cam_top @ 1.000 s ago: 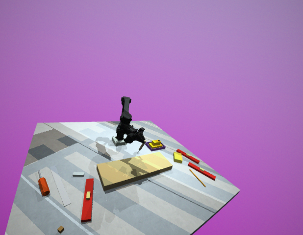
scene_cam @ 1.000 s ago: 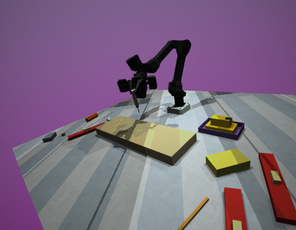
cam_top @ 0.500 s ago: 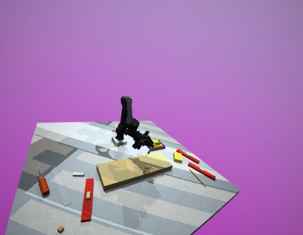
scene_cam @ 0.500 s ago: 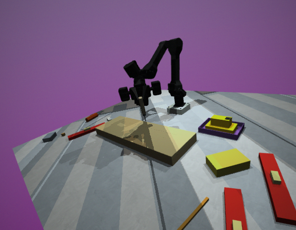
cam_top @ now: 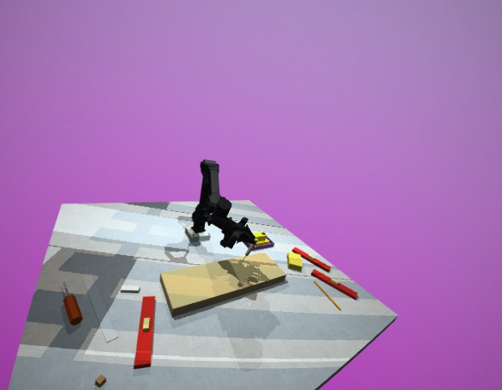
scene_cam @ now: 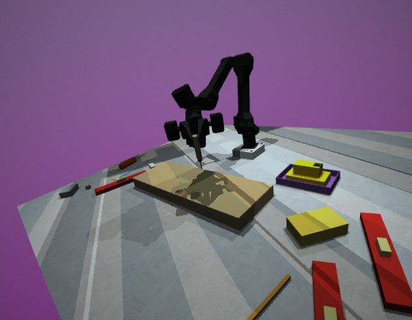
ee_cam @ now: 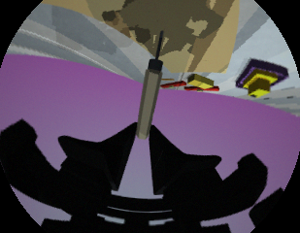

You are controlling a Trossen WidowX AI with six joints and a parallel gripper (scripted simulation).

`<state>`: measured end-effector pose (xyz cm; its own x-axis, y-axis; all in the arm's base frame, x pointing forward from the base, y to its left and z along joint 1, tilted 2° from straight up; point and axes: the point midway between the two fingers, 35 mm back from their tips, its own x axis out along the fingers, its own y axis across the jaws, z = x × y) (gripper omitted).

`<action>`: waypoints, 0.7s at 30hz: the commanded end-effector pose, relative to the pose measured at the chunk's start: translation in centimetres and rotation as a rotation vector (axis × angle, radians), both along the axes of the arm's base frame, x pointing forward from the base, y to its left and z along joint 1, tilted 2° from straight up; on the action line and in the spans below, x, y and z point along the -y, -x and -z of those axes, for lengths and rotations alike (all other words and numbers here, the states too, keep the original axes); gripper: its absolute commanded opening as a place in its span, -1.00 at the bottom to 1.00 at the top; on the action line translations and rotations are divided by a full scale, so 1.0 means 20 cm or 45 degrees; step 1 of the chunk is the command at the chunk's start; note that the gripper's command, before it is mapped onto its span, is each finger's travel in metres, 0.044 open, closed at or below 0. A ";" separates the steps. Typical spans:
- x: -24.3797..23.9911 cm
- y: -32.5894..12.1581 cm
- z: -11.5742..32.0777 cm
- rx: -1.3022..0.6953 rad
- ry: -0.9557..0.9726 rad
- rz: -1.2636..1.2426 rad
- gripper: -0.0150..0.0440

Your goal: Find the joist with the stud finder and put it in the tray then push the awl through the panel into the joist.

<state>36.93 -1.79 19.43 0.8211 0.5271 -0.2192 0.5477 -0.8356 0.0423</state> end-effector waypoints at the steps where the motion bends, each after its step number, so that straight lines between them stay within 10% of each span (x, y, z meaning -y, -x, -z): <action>1: 0.00 0.00 0.00 0.007 -0.004 -0.007 -0.49; 21: 0.00 -0.01 0.09 0.007 -0.004 -0.007 -0.49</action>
